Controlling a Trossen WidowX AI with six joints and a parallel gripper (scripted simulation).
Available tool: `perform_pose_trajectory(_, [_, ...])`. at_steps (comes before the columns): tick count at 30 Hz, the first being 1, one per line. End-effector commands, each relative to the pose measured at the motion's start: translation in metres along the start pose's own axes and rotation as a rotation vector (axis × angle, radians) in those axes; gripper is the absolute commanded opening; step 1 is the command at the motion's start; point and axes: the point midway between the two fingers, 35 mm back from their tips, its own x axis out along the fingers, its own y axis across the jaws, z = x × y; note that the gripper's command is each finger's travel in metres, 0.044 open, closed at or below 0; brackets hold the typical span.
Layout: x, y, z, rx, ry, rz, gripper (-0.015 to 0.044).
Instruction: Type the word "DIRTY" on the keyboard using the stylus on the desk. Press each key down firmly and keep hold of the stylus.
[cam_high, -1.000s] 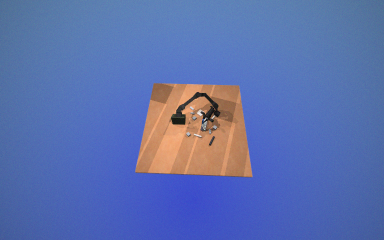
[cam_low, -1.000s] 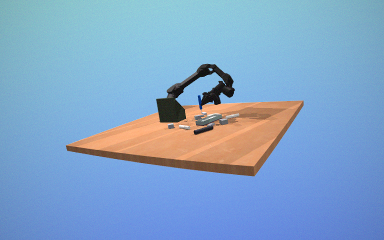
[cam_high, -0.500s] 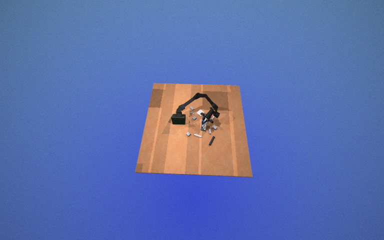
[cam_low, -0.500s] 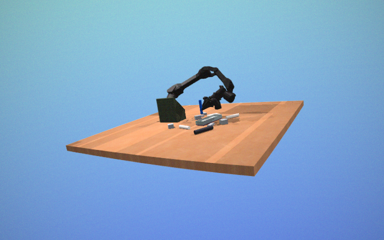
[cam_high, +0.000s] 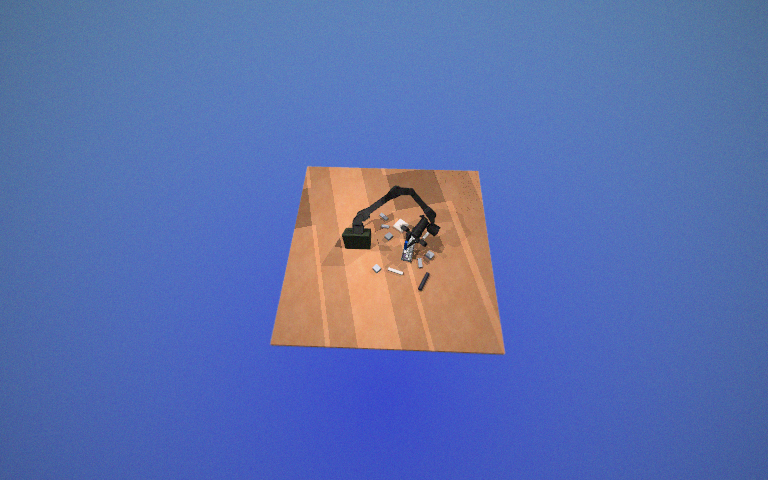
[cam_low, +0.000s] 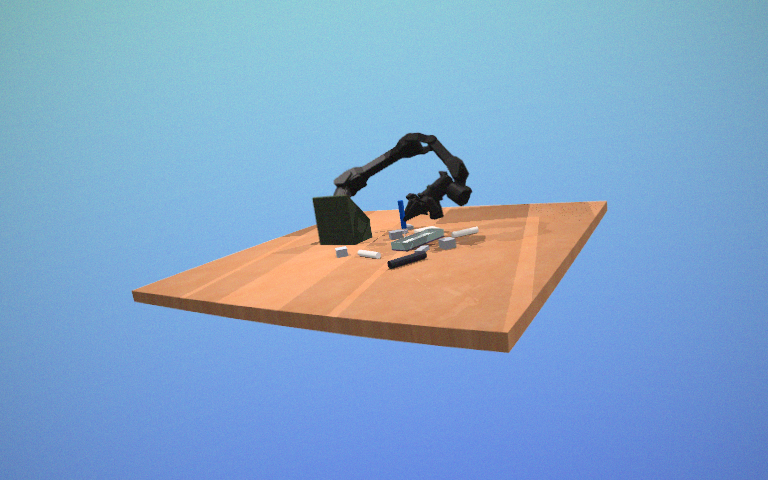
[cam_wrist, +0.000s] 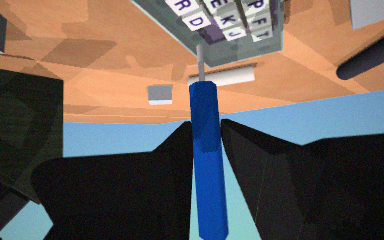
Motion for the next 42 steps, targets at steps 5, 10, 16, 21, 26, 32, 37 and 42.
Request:
perform_pose_trajectory(5, [0.001,-0.001,0.004,0.004,-0.003,0.004,0.0081])
perform_pose_trajectory(10, [0.001,-0.001,0.004,0.004,-0.003,0.004,0.0081])
perform_pose_trajectory(16, [0.002,-0.001,0.004,0.004,-0.003,0.004,0.0081])
perform_pose_trajectory(21, [0.002,0.001,0.004,0.004,-0.003,0.004,0.0081])
perform_pose_trajectory(26, [0.003,0.001,0.006,0.004,-0.003,0.004,0.0081])
perform_pose_trajectory(32, [0.005,0.001,0.009,0.004,-0.003,0.005,0.0081])
perform_pose_trajectory(37, [0.006,0.001,0.010,0.004,-0.003,0.005,0.0081])
perform_pose_trajectory(42, [0.007,0.001,0.012,0.004,-0.003,0.005,0.0081])
